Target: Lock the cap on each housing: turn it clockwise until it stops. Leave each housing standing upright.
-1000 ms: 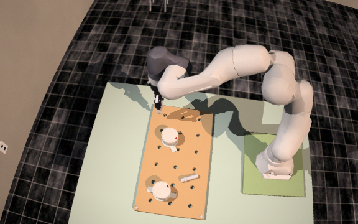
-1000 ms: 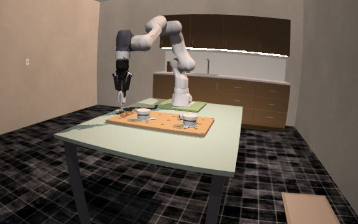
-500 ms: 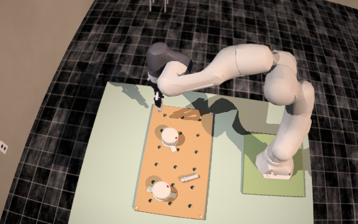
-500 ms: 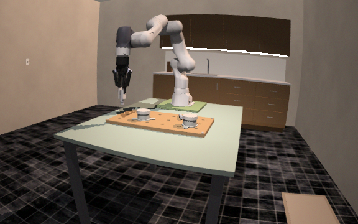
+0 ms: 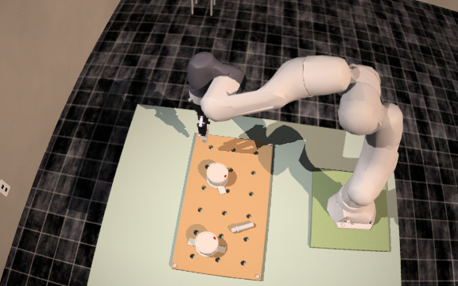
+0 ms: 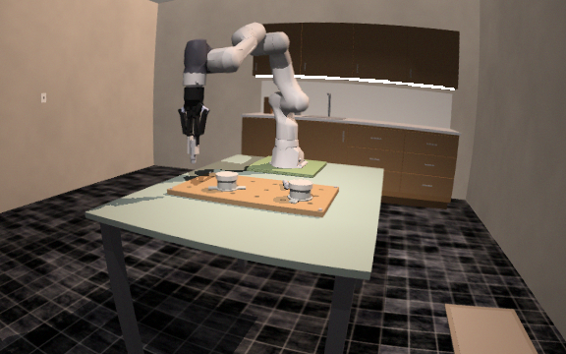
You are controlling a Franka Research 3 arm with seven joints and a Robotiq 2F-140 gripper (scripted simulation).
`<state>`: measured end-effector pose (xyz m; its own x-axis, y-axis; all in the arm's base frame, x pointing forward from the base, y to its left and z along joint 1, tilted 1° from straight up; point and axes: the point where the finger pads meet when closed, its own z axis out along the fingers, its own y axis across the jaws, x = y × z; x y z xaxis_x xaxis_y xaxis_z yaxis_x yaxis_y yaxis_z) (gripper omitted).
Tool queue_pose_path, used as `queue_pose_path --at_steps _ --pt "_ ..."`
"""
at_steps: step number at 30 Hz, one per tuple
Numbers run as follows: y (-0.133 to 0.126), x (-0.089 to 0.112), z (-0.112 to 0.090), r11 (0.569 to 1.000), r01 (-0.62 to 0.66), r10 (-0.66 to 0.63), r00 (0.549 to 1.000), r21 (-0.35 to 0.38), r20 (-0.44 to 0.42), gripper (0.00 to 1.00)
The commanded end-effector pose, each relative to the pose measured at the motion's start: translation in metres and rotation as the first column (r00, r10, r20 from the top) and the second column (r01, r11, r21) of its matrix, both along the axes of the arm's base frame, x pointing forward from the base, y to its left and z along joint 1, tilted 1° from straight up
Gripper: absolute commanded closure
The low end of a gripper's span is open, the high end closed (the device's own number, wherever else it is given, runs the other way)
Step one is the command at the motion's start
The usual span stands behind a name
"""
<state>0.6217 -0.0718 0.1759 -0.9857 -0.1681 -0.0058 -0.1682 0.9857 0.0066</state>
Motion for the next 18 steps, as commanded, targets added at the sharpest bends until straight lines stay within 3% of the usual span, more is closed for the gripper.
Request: queue_pose_path --at_steps 1,11,14,18 --pt "0.000 0.001 0.005 1.000 -0.003 0.003 1.000 0.002 0.004 0.90" --pt "0.010 -0.008 0.009 1.000 -0.011 0.011 1.000 0.005 0.003 0.90" --pt "0.041 -0.039 0.019 0.999 -0.031 0.031 1.000 0.011 -0.001 0.90" --pt "0.086 -0.109 0.025 0.999 -0.050 0.050 0.999 0.015 -0.008 0.90"
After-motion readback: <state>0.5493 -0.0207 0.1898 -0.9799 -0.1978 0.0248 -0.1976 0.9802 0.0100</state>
